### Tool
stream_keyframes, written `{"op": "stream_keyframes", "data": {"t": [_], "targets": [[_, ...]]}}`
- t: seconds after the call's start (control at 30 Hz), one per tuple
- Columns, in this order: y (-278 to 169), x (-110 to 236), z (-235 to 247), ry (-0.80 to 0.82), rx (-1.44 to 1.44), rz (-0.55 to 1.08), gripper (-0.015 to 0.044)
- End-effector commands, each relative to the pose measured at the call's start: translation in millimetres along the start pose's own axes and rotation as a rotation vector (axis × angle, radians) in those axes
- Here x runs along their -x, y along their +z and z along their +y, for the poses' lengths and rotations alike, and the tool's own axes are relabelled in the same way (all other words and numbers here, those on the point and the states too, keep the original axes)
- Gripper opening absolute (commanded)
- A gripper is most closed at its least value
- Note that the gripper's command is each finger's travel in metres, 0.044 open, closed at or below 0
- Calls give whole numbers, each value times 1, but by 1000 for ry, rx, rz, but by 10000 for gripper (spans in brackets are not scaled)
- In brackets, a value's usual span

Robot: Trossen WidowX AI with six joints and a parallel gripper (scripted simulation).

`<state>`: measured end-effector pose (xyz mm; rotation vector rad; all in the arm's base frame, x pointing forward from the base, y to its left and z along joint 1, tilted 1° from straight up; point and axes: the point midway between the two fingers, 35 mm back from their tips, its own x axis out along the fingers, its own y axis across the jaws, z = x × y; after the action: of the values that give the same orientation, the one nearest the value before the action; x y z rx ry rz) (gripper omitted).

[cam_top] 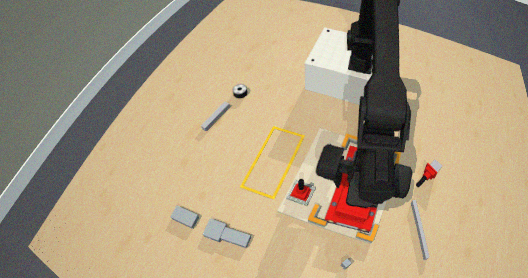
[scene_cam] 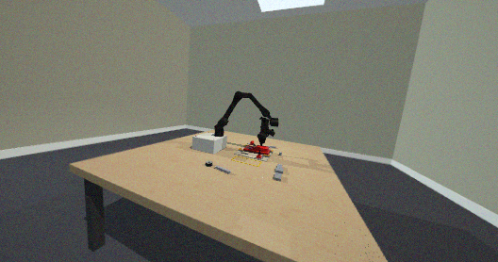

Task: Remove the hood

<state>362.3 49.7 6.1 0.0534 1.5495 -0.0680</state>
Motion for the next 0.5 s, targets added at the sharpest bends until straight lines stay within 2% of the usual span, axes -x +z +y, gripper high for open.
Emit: {"op": "stream_keyframes", "data": {"t": [0.0,0.47], "targets": [[-1,-3,1,5,-2,3,440],[-1,-12,1,5,-2,3,440]]}}
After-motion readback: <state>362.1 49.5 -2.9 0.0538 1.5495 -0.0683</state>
